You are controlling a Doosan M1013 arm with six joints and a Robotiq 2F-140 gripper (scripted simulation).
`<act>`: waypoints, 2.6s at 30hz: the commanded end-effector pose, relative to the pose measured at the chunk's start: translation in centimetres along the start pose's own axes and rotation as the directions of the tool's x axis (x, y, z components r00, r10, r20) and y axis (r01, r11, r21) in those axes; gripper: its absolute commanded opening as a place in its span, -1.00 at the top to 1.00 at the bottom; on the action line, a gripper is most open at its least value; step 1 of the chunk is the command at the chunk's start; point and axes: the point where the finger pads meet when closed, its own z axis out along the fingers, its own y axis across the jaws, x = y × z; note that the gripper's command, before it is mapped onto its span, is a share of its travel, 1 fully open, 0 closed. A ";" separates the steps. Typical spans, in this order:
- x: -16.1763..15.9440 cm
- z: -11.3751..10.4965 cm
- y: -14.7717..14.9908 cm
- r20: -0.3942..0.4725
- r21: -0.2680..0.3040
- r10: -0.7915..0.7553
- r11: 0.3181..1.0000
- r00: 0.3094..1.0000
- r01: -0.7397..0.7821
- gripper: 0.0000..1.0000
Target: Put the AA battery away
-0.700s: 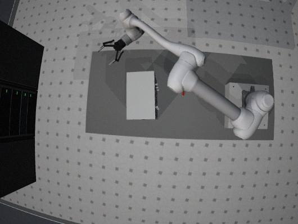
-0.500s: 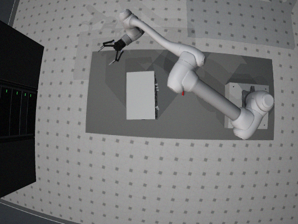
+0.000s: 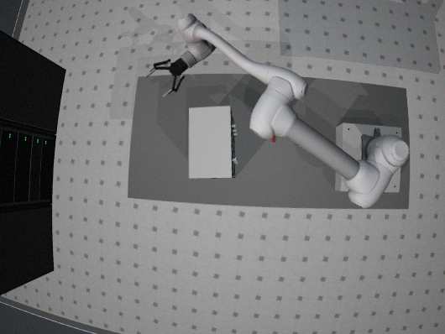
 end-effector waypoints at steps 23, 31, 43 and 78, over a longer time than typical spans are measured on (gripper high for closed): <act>17.3 9.1 -2.7 0.113 0.277 0.002 0.960 0.994 -0.033 -1.00; 25.3 13.8 -8.5 0.163 0.400 -0.014 0.915 0.987 -0.053 -1.00; 37.0 15.2 -19.4 0.337 0.561 -0.105 0.820 0.936 -0.110 -1.00; 45.4 -20.4 -41.8 0.723 0.683 -0.565 0.672 0.398 -0.287 -1.00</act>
